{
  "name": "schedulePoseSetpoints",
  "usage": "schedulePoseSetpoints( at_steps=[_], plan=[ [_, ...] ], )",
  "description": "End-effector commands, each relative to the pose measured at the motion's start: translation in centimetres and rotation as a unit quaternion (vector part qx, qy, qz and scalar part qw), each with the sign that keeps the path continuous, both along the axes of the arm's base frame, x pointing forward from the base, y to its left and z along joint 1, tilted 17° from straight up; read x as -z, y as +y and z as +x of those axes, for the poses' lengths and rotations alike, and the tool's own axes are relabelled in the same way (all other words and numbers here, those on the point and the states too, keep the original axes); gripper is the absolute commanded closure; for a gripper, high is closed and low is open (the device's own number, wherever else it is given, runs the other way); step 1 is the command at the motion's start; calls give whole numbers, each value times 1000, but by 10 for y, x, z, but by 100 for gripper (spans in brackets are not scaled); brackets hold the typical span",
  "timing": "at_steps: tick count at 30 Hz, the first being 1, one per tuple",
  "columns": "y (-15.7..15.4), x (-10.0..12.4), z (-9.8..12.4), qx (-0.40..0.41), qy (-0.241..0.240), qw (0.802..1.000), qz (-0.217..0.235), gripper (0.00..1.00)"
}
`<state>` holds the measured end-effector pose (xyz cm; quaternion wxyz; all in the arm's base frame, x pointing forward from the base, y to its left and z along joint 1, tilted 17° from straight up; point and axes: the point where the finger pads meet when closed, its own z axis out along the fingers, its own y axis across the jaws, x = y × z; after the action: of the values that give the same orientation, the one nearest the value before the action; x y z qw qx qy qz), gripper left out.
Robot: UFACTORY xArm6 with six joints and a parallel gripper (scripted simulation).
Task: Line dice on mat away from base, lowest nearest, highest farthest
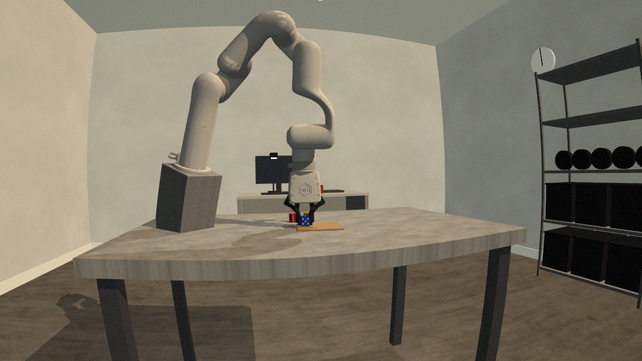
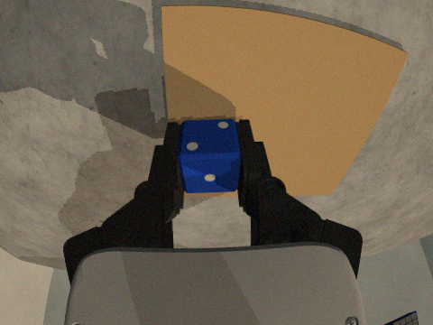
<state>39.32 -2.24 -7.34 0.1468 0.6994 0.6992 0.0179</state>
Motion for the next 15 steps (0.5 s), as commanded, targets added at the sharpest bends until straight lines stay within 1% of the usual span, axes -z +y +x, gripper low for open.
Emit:
schedulePoseSetpoints(
  at_steps=[1,15],
  plan=[
    [0,0,1,0,-1,1000,0,73],
    [0,2,2,0,-1,1000,0,73]
  ],
)
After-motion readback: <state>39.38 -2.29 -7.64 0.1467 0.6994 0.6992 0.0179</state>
